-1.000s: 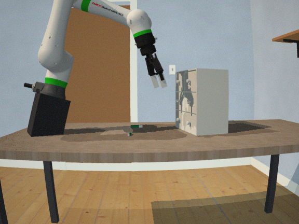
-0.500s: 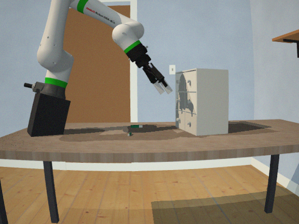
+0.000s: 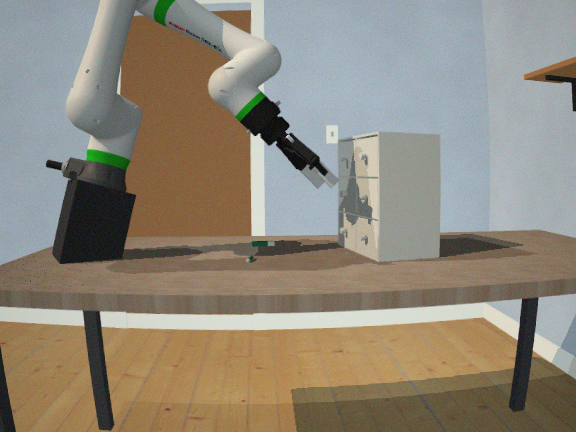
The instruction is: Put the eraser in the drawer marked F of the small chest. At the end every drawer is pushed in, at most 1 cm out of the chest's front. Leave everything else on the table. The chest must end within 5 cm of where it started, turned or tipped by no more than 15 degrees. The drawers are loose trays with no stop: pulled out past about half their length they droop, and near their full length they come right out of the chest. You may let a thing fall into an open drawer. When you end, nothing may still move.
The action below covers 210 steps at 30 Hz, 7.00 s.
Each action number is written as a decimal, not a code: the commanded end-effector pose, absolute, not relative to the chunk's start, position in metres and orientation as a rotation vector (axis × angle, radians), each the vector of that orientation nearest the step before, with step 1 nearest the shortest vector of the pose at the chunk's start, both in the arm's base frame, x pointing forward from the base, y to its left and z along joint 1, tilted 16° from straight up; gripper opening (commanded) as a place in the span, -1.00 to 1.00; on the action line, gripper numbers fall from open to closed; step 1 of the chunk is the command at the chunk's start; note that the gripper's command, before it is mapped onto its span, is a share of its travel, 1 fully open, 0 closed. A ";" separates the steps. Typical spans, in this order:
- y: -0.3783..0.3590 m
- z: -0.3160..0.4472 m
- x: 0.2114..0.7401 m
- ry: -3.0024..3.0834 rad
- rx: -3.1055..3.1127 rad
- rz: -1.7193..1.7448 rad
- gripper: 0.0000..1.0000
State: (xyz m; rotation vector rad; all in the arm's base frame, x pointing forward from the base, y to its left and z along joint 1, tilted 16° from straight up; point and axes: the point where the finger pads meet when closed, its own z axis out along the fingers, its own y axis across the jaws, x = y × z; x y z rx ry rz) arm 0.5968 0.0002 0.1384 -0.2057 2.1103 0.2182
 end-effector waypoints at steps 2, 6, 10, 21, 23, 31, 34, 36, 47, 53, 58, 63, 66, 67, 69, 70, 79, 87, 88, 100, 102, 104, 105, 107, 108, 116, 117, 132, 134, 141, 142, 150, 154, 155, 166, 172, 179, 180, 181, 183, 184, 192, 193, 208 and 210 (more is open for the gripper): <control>0.003 0.133 0.602 1.959 -0.231 0.297 1.00; 0.005 0.130 0.608 1.902 -0.220 0.299 1.00; 0.007 0.127 0.613 1.846 -0.209 0.303 1.00; 0.011 0.120 0.624 1.731 -0.188 0.310 1.00; 0.012 0.119 0.626 1.711 -0.184 0.309 1.00; 0.013 0.117 0.630 1.670 -0.177 0.312 1.00; 0.013 0.116 0.631 1.664 -0.176 0.312 1.00; 0.013 0.116 0.631 1.660 -0.175 0.311 1.00; 0.014 0.114 0.632 1.657 -0.174 0.311 1.00; 0.015 0.105 0.634 1.657 -0.174 0.311 1.00; 0.019 0.085 0.639 1.657 -0.174 0.311 1.00; 0.023 0.061 0.644 1.657 -0.174 0.311 1.00; 0.024 0.057 0.645 1.657 -0.174 0.311 1.00; 0.025 0.053 0.646 1.657 -0.174 0.311 1.00; 0.026 0.045 0.648 1.657 -0.174 0.311 1.00; 0.026 0.042 0.648 1.657 -0.174 0.311 1.00; 0.028 0.033 0.650 1.657 -0.174 0.311 1.00; 0.028 0.033 0.650 1.657 -0.174 0.311 1.00; 0.028 0.033 0.650 1.657 -0.174 0.311 1.00; 0.028 0.033 0.650 1.657 -0.174 0.311 1.00; 0.028 0.033 0.650 1.657 -0.174 0.311 1.00; 0.028 0.033 0.650 1.657 -0.174 0.311 1.00; 0.028 0.033 0.650 1.657 -0.174 0.311 1.00; 0.028 0.033 0.650 1.657 -0.174 0.311 1.00; 0.028 0.033 0.650 1.657 -0.174 0.311 1.00; 0.028 0.033 0.650 1.657 -0.174 0.311 1.00; 0.028 0.033 0.650 1.657 -0.174 0.311 1.00; 0.028 0.033 0.650 1.657 -0.174 0.311 1.00; 0.028 0.033 0.650 1.657 -0.174 0.311 1.00; 0.028 0.033 0.650 1.657 -0.174 0.311 1.00; 0.028 0.034 0.650 1.657 -0.174 0.311 1.00; 0.026 0.045 0.648 1.657 -0.174 0.311 1.00; 0.024 0.057 0.645 1.657 -0.174 0.311 1.00; 0.023 0.061 0.644 1.657 -0.174 0.311 1.00; 0.015 0.108 0.633 1.657 -0.174 0.311 1.00; 0.014 0.115 0.632 1.657 -0.174 0.311 1.00; 0.013 0.116 0.631 1.658 -0.174 0.311 1.00; 0.013 0.116 0.631 1.658 -0.174 0.311 1.00; 0.013 0.116 0.631 1.659 -0.174 0.311 1.00; 0.013 0.116 0.631 1.662 -0.175 0.311 1.00; 0.013 0.116 0.631 1.662 -0.175 0.311 1.00; 0.013 0.118 0.628 1.689 -0.180 0.311 1.00; 0.012 0.118 0.628 1.695 -0.181 0.310 1.00; 0.007 0.127 0.613 1.846 -0.209 0.303 1.00; 0.006 0.128 0.610 1.874 -0.215 0.303 1.00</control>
